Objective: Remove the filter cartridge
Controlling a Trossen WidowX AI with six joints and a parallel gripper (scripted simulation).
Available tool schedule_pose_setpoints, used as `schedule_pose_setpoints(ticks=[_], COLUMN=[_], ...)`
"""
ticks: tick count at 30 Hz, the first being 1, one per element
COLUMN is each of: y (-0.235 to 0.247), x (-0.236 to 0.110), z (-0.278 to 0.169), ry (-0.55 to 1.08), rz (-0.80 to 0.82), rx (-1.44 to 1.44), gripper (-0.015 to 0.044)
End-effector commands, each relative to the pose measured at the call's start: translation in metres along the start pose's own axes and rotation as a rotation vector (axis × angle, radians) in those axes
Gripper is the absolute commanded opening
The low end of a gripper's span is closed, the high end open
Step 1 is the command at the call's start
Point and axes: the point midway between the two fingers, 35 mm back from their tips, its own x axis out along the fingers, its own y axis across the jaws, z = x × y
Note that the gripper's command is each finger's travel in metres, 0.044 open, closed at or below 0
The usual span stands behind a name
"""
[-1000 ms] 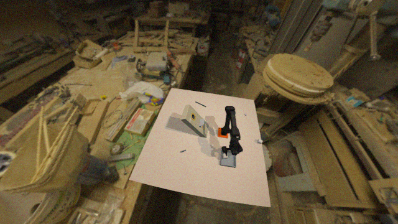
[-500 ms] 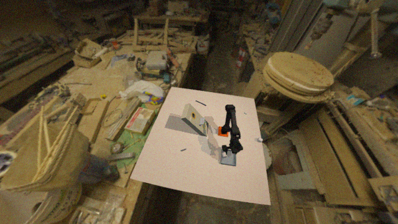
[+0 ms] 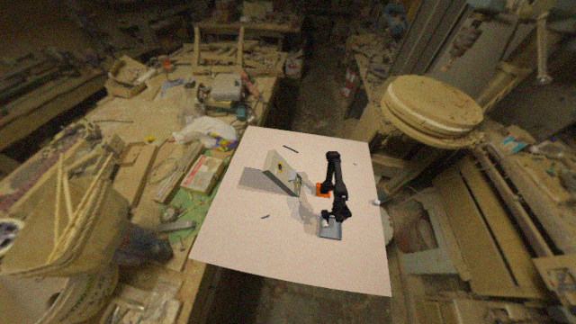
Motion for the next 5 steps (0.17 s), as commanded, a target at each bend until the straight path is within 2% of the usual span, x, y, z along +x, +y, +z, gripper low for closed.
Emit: schedule_pose_setpoints(ticks=[1, 5], y=[0.0, 0.0], x=[0.0004, 0.0004], z=[-0.0001, -0.0001], ry=[0.0, 0.0], rz=[0.0, 0.0], rx=[0.0, 0.0], gripper=[0.044, 0.044])
